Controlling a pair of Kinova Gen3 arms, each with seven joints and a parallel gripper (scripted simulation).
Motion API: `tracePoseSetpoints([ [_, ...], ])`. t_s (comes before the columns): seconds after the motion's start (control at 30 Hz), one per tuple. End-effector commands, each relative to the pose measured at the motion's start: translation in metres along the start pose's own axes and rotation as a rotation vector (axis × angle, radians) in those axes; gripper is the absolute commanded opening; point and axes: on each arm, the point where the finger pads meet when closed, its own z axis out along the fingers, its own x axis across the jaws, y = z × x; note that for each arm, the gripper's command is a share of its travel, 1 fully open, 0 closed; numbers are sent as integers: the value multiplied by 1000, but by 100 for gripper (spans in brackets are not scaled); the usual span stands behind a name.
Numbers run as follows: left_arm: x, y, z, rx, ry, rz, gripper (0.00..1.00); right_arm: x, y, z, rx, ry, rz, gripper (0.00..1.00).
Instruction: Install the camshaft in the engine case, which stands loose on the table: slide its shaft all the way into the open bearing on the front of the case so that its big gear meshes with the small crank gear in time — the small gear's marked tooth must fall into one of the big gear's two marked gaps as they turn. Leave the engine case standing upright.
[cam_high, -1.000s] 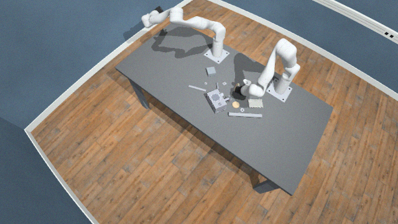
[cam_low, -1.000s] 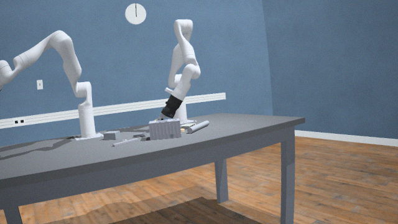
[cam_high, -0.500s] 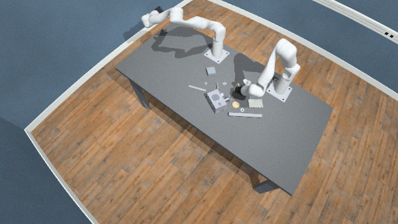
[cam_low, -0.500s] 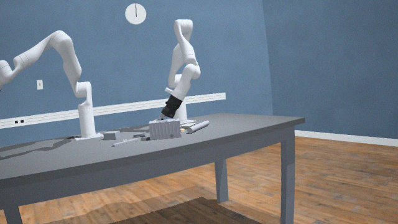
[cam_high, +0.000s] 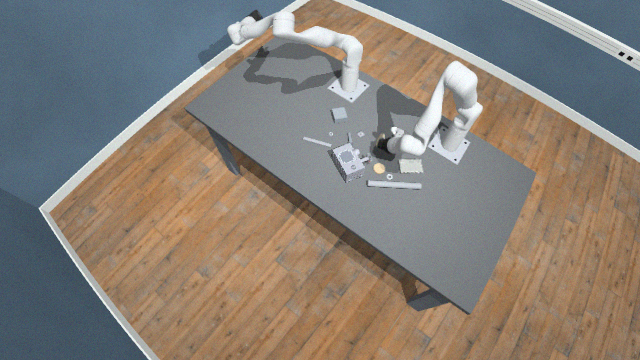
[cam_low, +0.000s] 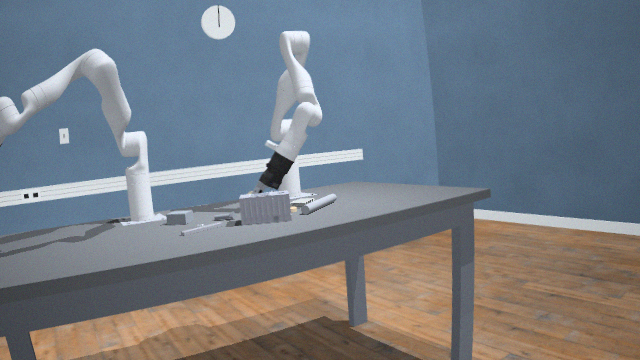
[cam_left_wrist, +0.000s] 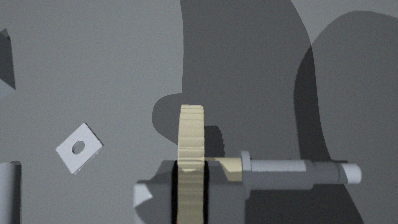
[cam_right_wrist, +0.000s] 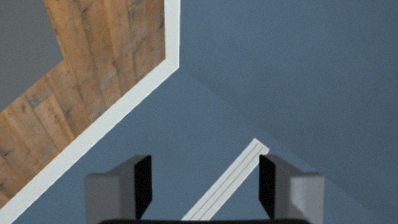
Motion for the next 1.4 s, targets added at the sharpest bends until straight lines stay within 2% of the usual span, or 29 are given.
tracePoseSetpoints([
  [0.0,-3,-2,-3,-3,-1,9,29,1,1,0,0,0,2,100],
  [0.5,-17,-18,-34,-7,-4,11,29,1,1,0,0,0,2,100],
  [0.87,-24,-27,-51,-7,-4,10,29,1,1,0,0,0,2,100],
  [1.37,-25,-31,-55,-3,-1,8,29,1,1,0,0,0,2,100],
])
